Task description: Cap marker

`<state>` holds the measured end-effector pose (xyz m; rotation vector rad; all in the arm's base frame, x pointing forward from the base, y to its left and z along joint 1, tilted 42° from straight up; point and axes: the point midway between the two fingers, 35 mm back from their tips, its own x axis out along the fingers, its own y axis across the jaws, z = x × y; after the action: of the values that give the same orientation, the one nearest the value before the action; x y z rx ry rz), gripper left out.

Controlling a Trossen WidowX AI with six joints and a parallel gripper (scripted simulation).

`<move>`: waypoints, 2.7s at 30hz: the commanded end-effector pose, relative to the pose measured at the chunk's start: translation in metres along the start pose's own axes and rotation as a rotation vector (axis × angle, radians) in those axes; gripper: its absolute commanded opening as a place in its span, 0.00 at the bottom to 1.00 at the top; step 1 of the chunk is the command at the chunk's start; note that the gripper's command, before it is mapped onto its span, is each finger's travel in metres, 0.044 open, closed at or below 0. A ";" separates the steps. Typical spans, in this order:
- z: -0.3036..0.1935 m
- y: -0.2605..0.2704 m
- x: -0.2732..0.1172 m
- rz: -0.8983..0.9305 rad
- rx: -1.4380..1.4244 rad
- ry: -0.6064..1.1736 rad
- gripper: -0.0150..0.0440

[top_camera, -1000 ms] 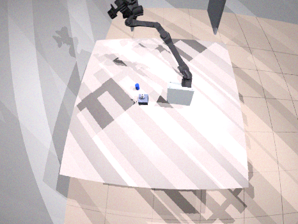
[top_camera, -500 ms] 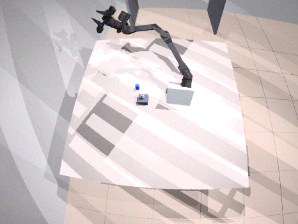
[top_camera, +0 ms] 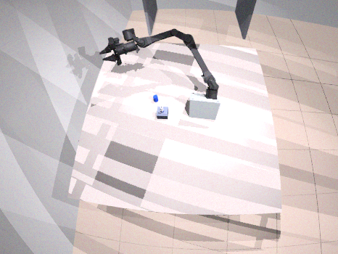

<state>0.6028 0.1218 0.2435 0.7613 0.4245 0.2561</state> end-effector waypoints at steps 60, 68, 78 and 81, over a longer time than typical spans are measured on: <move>-0.179 -0.278 -0.203 -1.091 -1.279 1.335 0.67; -0.180 -0.291 -0.203 -1.091 -1.279 1.335 0.67; -0.181 -0.307 -0.203 -1.092 -1.279 1.335 0.67; -0.181 -0.312 -0.203 -1.092 -1.279 1.335 0.67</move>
<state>0.3663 -0.0559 -0.0313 -1.0615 1.6042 -0.0840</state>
